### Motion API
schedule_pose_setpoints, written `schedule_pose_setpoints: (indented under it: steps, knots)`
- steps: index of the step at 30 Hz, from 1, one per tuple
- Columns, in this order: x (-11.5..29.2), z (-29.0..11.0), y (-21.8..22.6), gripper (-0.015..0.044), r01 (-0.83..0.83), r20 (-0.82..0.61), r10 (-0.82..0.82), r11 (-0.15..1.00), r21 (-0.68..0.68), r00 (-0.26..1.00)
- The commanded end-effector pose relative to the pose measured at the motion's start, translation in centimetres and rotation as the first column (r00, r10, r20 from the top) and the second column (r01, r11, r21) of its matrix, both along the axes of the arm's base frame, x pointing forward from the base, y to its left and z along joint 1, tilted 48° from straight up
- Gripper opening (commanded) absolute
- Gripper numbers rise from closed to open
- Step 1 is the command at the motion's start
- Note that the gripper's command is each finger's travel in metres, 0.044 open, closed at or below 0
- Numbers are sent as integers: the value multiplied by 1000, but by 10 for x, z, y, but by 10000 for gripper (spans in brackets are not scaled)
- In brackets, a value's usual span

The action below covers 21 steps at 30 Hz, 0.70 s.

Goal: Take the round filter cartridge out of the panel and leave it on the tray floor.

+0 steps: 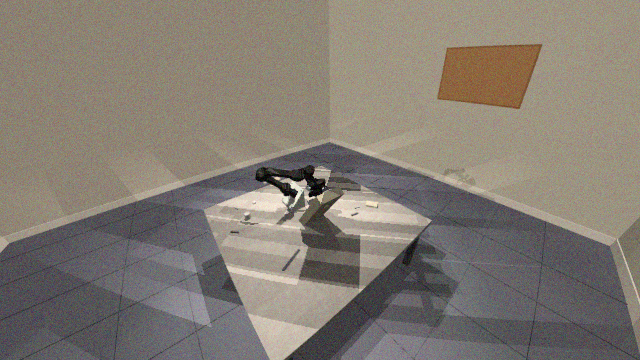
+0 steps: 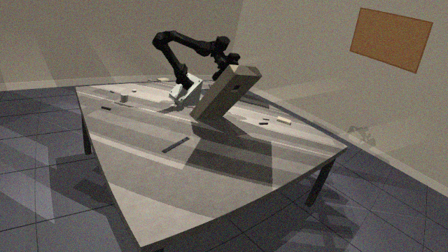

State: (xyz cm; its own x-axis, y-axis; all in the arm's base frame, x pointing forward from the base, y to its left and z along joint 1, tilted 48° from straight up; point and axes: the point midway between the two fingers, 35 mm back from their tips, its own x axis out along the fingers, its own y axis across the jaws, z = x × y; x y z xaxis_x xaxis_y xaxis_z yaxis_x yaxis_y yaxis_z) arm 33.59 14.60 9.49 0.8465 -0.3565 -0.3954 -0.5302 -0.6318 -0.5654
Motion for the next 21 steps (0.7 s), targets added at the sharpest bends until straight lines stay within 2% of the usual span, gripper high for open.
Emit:
schedule_pose_setpoints:
  steps: [1,11,21]
  knots:
    - [5,-2,-3,0,64,44,-71,987,145,997]
    - [5,-2,-3,0,161,121,-235,885,437,964]
    - [4,-2,-3,0,203,143,-407,693,692,902]
